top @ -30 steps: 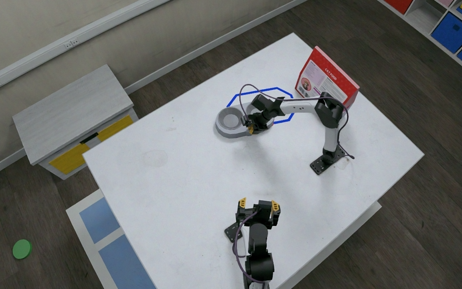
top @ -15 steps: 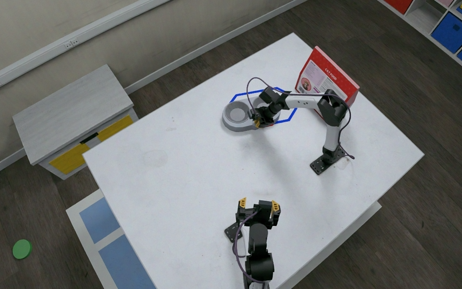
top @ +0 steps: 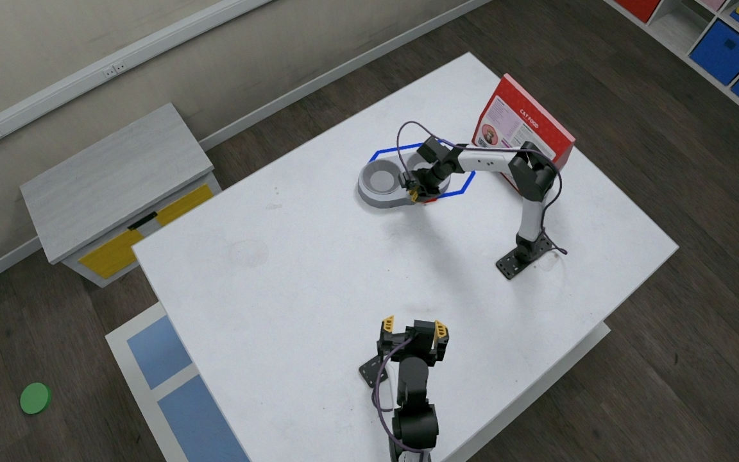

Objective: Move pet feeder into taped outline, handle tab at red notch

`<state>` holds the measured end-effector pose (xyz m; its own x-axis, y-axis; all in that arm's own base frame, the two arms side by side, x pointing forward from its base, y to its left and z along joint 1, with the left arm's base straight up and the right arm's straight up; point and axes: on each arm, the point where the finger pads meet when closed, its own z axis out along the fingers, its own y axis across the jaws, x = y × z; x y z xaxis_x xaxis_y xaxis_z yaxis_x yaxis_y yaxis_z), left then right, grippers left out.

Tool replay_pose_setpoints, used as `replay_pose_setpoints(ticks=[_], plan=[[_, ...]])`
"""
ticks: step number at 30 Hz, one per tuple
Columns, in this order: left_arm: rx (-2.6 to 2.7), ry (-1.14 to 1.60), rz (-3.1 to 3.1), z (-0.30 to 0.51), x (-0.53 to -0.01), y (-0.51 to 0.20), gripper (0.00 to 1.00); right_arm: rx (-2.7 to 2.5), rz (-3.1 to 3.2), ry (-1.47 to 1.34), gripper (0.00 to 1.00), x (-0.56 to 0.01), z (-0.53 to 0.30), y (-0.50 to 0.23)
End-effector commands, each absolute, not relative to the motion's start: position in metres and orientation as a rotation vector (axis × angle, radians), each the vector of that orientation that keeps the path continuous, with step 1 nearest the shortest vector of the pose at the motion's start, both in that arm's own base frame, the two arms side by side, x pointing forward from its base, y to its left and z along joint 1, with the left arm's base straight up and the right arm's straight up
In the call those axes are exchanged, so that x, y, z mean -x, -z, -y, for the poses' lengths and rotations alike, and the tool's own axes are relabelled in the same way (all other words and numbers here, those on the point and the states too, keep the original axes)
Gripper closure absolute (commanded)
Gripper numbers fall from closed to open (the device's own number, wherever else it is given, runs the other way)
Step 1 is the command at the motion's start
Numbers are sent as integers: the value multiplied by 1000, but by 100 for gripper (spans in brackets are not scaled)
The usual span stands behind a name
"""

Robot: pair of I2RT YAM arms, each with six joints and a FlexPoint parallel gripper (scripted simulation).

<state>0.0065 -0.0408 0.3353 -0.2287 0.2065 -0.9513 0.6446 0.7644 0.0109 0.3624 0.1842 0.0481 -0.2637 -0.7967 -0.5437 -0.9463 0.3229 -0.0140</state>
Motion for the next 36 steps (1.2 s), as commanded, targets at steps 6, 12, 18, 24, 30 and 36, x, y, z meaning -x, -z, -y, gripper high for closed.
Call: replay_pose_setpoints(ticks=[6,12,18,24,30,36], plan=[[-658,466,-1787,42,-8,-338,0,1521,-2168,-425,94,-361,-175,-47],[-658,466,-1787,42,-8,-338,0,1544,-2160,-430,94,-355,-167,-49],[-658,466,-1787,42,-8,-338,0,1555,-2155,-436,94,-353,-147,-48],[-658,466,-1787,42,-8,-338,0,1549,-2174,-443,94,-354,-127,-42],[-658,466,-1787,42,-8,-338,0,1517,-2183,-426,94,-361,-109,-45],[-658,466,-1787,42,-8,-338,0,1498,-2198,-428,94,-363,-106,-44]])
